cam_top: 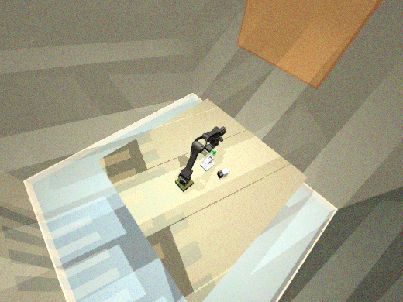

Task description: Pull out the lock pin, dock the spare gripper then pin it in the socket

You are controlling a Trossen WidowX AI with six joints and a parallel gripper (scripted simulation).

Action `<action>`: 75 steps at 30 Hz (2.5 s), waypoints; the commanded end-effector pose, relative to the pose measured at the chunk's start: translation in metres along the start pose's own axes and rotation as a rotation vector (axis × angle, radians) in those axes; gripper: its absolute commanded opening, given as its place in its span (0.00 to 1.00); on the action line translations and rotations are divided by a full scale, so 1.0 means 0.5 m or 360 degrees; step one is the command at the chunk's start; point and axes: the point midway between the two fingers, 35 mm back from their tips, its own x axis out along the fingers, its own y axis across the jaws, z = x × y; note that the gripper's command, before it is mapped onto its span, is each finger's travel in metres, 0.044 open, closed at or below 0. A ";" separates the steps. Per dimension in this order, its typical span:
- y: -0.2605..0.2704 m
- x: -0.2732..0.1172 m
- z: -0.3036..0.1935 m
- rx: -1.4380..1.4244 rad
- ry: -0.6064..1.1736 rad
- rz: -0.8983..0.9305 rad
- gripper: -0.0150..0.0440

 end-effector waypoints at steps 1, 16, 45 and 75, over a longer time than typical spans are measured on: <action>0.003 0.017 -0.003 -0.0008 0.0002 0.0006 0.25; 0.002 0.060 -0.007 -0.0007 -0.0001 -0.0013 0.25; 0.002 0.066 -0.008 -0.0008 -0.0001 -0.0014 0.25; 0.002 0.066 -0.008 -0.0008 -0.0001 -0.0014 0.25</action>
